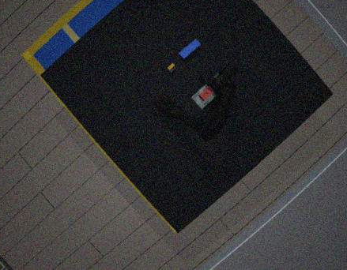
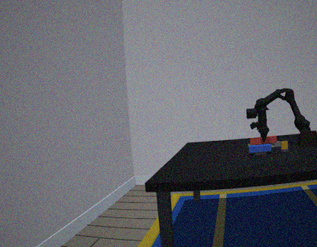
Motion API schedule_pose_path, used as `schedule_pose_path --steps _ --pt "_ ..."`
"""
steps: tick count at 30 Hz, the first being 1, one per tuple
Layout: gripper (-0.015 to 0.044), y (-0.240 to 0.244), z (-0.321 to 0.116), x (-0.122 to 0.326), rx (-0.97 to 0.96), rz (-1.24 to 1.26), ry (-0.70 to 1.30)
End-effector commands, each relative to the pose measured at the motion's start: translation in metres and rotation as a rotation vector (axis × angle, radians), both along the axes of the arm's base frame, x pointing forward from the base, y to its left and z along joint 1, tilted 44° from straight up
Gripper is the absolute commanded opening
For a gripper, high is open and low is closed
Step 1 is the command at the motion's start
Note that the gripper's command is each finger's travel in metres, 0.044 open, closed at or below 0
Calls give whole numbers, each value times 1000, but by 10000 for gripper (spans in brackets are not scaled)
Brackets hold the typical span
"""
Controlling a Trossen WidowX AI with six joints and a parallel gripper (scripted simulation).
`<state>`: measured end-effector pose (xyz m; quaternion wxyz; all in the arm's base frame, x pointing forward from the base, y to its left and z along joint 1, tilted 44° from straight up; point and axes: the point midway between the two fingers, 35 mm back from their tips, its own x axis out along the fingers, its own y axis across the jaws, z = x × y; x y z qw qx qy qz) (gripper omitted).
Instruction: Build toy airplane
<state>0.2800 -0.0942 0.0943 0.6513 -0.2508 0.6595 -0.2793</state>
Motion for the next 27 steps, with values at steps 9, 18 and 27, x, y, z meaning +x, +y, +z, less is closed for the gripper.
schedule_pose_path --steps 9,18,27 --pt "57 0 0 0 0 -1 -1" --pt "294 0 0 0 0 -1 -1" --pt "440 0 0 0 0 -1 -1"
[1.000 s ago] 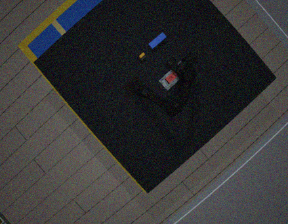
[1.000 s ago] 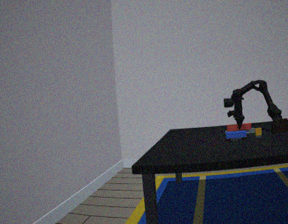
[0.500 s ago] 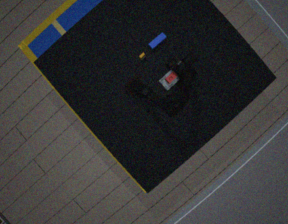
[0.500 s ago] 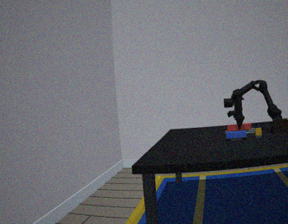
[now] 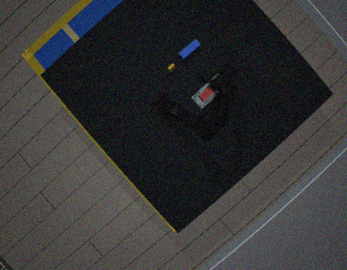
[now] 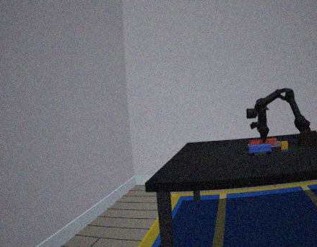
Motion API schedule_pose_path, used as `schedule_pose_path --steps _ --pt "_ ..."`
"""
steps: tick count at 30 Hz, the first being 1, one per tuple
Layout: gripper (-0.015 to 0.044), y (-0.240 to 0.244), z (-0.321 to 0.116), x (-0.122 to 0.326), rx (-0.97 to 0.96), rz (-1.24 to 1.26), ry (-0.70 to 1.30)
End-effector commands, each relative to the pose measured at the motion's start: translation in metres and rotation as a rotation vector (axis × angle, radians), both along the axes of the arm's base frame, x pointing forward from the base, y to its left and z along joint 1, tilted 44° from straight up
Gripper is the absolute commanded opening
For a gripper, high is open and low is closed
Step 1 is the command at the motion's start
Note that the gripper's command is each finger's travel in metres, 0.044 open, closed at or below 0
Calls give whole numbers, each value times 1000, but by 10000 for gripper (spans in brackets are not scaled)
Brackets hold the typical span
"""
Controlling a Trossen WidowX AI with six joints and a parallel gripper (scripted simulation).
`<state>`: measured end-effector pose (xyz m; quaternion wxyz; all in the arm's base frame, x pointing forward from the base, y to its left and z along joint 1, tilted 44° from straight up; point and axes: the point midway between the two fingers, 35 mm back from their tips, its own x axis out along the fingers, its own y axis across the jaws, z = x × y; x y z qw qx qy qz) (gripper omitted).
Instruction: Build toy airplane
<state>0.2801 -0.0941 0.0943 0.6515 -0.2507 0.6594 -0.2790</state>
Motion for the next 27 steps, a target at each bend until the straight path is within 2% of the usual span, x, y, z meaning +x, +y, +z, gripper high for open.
schedule_pose_path --steps 1,5,13,22,27 --pt "440 0 0 0 0 -1 -1" --pt "440 6 6 2 2 0 0" --pt "440 73 74 3 1 5 7" --pt "440 77 69 11 3 -11 -10" --pt "440 119 27 39 32 0 -12"
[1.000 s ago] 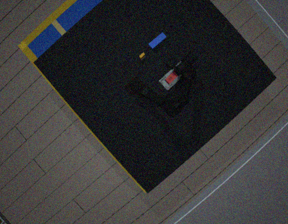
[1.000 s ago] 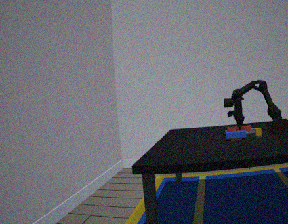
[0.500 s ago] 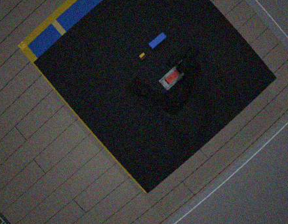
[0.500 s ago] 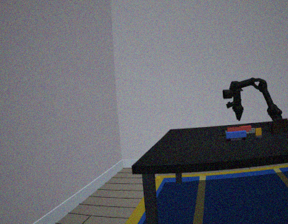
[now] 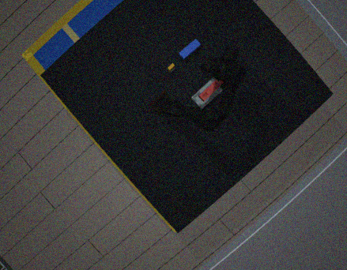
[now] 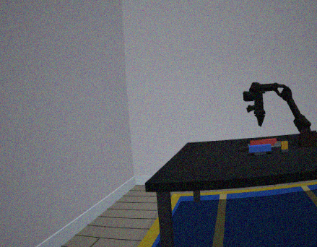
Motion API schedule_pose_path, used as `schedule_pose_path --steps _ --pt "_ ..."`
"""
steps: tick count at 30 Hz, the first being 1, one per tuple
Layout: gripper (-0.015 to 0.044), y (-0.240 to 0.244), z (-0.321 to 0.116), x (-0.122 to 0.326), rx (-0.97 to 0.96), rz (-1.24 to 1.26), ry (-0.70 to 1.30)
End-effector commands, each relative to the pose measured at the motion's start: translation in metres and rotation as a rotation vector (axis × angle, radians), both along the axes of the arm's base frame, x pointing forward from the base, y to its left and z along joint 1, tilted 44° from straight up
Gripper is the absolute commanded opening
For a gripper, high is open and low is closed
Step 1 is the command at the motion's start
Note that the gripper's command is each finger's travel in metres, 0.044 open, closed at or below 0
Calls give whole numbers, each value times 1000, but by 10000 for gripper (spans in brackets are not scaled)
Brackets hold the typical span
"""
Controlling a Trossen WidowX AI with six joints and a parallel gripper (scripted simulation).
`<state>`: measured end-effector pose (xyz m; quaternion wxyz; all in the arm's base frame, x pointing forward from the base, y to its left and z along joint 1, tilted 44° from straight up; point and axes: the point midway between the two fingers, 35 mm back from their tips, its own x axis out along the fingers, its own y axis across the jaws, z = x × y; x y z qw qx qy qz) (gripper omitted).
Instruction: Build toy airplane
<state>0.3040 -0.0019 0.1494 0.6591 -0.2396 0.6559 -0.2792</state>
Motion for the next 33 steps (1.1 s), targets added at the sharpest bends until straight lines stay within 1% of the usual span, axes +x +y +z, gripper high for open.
schedule_pose_path --steps 1,7,11,13,22,26,33 --pt "440 36 -38 20 20 11 8" --pt "440 99 -104 40 17 6 9" --pt "440 138 -153 40 3 -1 6" --pt "440 150 -169 38 -3 -3 5" --pt "440 150 -173 38 -4 -3 5" --pt "440 128 -195 37 -5 -3 4" --pt "440 120 -204 37 -5 -3 4"
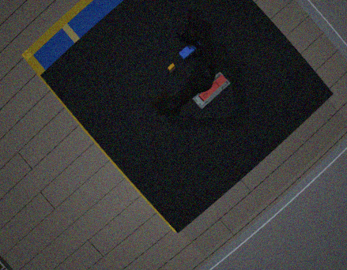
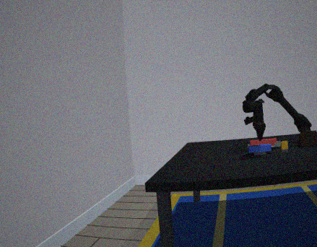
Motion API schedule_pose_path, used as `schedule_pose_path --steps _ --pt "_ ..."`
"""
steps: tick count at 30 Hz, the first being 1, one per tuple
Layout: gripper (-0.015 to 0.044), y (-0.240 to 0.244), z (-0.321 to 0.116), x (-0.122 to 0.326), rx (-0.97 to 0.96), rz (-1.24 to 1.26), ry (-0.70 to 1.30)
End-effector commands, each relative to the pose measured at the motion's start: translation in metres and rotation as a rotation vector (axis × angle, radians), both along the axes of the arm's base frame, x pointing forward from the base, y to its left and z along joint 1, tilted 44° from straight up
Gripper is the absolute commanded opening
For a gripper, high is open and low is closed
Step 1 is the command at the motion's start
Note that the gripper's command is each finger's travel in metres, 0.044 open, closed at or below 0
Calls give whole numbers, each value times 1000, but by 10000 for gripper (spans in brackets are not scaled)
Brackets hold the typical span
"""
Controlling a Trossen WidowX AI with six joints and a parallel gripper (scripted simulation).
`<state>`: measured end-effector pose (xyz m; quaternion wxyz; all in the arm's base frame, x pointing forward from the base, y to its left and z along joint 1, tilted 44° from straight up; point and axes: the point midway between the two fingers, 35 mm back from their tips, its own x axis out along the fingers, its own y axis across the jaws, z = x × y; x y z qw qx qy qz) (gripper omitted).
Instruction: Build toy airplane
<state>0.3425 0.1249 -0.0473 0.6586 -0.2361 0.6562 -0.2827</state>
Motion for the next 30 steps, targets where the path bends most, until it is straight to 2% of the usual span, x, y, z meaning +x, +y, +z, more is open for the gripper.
schedule_pose_path --steps 1,30 --pt "440 -9 -10 -2 -5 6 7" --pt "440 -38 -40 -2 -7 6 6"
